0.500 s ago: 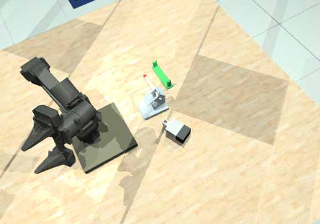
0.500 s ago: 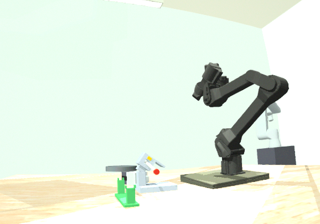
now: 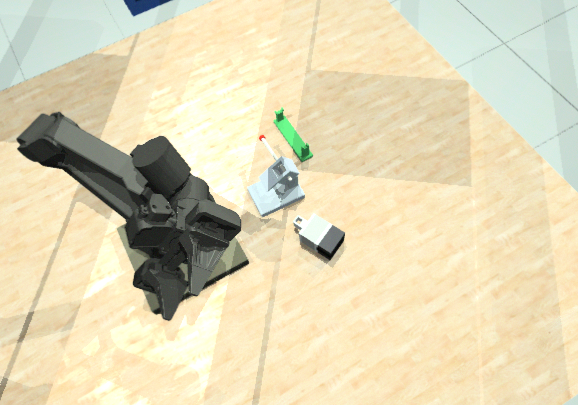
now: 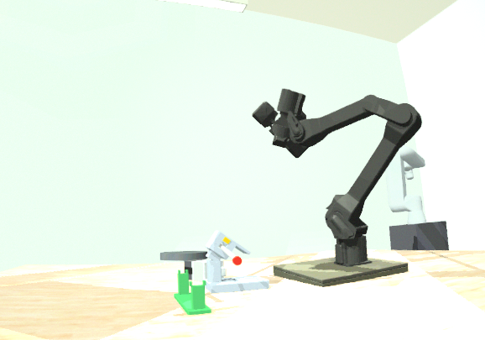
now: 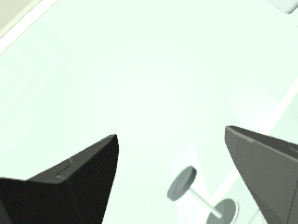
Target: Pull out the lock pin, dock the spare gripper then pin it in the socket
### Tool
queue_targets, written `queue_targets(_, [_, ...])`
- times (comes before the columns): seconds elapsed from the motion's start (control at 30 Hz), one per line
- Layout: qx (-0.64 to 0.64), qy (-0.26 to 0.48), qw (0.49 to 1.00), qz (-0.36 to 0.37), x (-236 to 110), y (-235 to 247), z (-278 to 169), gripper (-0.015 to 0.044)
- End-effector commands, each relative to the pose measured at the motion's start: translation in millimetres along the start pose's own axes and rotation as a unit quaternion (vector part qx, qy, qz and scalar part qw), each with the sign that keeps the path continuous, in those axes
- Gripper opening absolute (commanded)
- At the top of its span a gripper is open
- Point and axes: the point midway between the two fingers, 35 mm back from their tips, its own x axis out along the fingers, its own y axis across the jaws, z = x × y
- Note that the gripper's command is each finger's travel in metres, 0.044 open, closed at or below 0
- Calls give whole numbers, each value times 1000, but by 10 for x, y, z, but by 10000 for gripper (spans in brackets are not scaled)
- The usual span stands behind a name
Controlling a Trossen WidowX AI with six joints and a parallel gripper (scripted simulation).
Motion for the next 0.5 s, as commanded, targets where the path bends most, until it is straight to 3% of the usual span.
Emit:
queue_targets(0.0, [-175, 133, 972, 88, -153, 467, -642, 300])
queue_targets(0.23, [-360, 254, 870, 220, -628, 905, -1323, 300])
queue_targets(0.47, [-506, 328, 707, 369, -1348, 1167, -1841, 300])
